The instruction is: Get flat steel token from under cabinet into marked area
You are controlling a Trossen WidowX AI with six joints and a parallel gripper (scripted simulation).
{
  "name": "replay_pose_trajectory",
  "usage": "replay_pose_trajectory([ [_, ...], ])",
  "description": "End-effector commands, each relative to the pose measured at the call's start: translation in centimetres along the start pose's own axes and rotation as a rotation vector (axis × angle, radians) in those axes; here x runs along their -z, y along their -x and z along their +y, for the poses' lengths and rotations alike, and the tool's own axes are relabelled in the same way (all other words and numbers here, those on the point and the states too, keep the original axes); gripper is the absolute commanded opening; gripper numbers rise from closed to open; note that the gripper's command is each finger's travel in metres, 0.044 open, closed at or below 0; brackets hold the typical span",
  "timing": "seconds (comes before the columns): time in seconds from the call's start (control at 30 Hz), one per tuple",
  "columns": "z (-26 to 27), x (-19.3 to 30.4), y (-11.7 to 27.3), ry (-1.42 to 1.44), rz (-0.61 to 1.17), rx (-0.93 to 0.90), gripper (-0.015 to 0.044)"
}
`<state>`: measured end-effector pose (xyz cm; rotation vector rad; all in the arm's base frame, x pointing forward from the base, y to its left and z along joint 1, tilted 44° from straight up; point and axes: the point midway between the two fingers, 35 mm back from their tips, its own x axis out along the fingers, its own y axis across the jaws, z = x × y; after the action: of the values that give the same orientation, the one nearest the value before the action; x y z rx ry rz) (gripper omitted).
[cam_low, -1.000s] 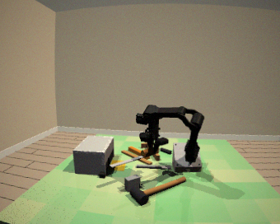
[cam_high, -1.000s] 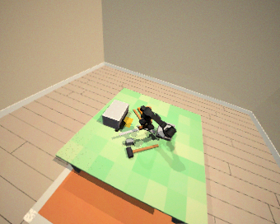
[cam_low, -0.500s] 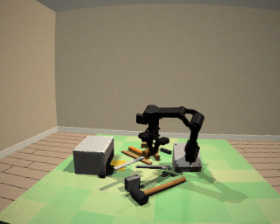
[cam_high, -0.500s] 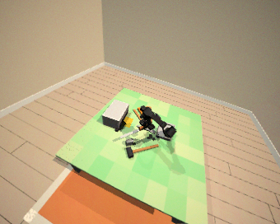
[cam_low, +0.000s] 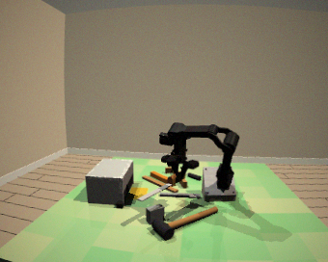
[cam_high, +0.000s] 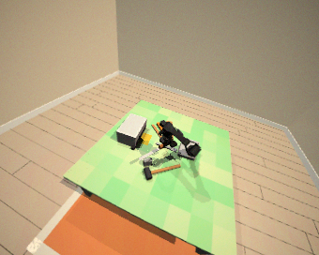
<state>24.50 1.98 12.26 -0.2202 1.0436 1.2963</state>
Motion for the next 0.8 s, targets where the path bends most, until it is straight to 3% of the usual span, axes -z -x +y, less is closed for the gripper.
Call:
replay_pose_trajectory([
  [0.0, -0.02, -0.02, 0.11, 0.03, -0.009, 0.003, 0.0],
  [0.77, -0.01, -0.01, 0.1, 0.211, -0.009, 0.004, 0.0],
])
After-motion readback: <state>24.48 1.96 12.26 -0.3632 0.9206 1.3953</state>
